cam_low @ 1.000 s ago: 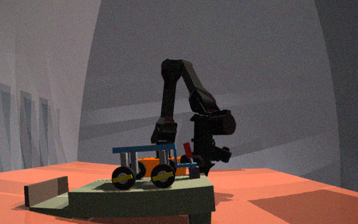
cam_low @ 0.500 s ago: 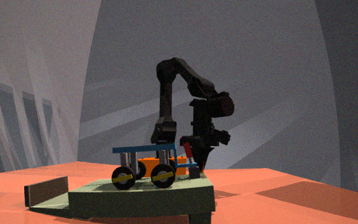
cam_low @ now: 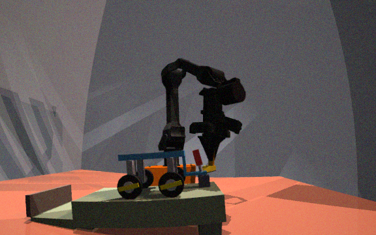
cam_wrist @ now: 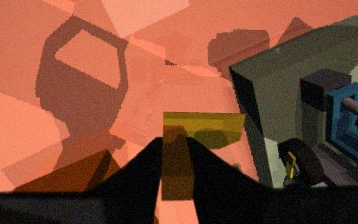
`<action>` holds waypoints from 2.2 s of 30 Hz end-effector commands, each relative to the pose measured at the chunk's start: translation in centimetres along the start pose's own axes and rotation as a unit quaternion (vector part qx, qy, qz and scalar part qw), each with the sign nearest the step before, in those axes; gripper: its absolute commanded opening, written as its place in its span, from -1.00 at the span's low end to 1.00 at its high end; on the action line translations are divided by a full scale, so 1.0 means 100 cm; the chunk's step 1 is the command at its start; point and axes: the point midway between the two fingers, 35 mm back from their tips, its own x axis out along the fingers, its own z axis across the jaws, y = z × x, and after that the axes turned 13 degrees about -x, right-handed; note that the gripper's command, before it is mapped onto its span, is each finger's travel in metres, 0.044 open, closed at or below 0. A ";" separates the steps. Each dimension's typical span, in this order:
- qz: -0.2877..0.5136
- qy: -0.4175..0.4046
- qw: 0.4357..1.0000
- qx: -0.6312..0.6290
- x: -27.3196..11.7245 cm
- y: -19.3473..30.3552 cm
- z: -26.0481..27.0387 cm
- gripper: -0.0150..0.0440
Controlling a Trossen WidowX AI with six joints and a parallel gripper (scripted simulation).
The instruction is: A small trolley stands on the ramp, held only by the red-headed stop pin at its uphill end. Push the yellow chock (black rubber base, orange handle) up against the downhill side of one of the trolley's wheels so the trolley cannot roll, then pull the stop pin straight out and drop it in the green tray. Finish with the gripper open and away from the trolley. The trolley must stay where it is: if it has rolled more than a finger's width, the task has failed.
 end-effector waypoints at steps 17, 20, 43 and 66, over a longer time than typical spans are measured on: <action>-0.004 0.001 1.000 0.014 -0.041 -0.004 -0.002 -0.49; -0.004 0.001 0.998 0.057 -0.041 -0.004 -0.002 -0.49; -0.004 -0.001 0.899 0.437 -0.041 -0.004 -0.002 -0.49; -0.003 -0.001 0.695 0.719 -0.041 -0.004 -0.002 -0.49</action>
